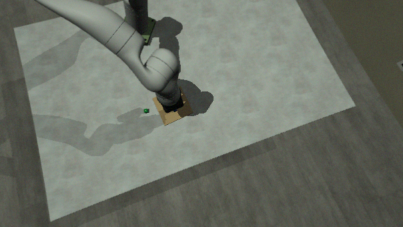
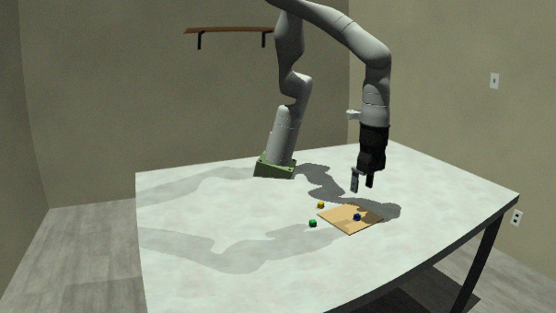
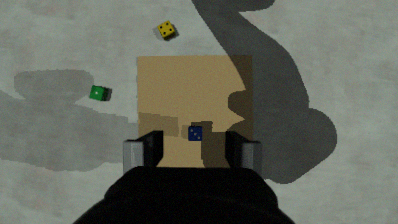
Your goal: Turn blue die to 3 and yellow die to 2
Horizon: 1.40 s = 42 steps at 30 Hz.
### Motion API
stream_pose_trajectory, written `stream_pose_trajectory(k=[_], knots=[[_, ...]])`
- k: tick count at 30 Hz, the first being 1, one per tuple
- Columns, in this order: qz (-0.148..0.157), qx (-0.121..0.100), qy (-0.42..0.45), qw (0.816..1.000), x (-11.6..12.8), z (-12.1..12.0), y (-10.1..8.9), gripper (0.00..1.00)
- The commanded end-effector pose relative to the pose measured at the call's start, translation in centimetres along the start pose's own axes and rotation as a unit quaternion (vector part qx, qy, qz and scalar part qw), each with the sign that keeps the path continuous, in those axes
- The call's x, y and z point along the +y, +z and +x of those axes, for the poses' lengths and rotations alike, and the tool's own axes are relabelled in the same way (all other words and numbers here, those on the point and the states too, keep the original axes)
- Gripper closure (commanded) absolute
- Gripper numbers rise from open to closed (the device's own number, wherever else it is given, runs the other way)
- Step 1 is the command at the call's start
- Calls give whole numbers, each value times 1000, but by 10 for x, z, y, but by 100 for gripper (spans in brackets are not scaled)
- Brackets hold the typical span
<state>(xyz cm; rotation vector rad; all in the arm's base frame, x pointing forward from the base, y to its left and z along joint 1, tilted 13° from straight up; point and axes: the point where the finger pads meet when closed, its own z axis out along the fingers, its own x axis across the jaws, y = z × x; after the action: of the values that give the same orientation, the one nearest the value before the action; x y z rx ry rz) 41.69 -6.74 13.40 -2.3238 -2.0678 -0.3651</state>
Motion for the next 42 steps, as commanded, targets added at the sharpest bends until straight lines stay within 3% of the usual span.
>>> stream_pose_trajectory(k=[1, 25, 42], knots=[[-1, 0, 0, 1000, 0, 0, -1, 0], [1, 0, 14, 1000, -2, 0, 0, 0], [19, 4, 162, 987, -30, 6, 8, 0]])
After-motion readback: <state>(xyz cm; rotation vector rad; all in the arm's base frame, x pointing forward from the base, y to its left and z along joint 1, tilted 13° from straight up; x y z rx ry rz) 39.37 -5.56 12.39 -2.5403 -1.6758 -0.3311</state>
